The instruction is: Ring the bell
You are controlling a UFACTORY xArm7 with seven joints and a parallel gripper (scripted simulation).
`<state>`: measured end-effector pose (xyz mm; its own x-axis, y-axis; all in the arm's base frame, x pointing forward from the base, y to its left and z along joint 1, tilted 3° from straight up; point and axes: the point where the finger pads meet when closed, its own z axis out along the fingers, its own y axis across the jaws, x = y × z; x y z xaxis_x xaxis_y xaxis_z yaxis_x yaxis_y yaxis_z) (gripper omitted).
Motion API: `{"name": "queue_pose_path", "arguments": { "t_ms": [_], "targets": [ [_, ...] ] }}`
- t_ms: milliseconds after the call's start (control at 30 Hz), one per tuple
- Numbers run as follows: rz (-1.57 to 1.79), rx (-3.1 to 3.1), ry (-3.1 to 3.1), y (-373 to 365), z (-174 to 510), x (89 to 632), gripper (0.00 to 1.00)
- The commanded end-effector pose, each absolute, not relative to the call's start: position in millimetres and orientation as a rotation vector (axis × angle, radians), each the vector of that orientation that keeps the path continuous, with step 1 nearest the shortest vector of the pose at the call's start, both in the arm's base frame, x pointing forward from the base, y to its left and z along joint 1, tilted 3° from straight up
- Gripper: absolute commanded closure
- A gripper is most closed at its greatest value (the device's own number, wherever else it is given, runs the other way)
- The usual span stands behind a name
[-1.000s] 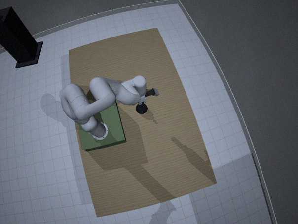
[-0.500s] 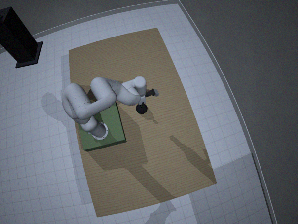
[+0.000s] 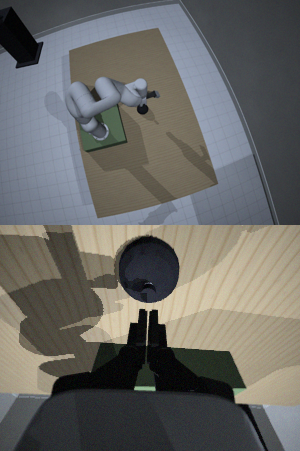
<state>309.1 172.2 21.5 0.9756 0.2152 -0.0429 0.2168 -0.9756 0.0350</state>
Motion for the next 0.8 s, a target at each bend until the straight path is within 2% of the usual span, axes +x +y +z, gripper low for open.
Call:
{"name": "queue_pose_path", "arguments": {
  "t_ms": [0,767],
  "targets": [
    [-0.054,3.085,0.337,173,16,311,1.00],
    [-0.054,3.085,0.337,172,-12,310,1.00]
  ]
}}
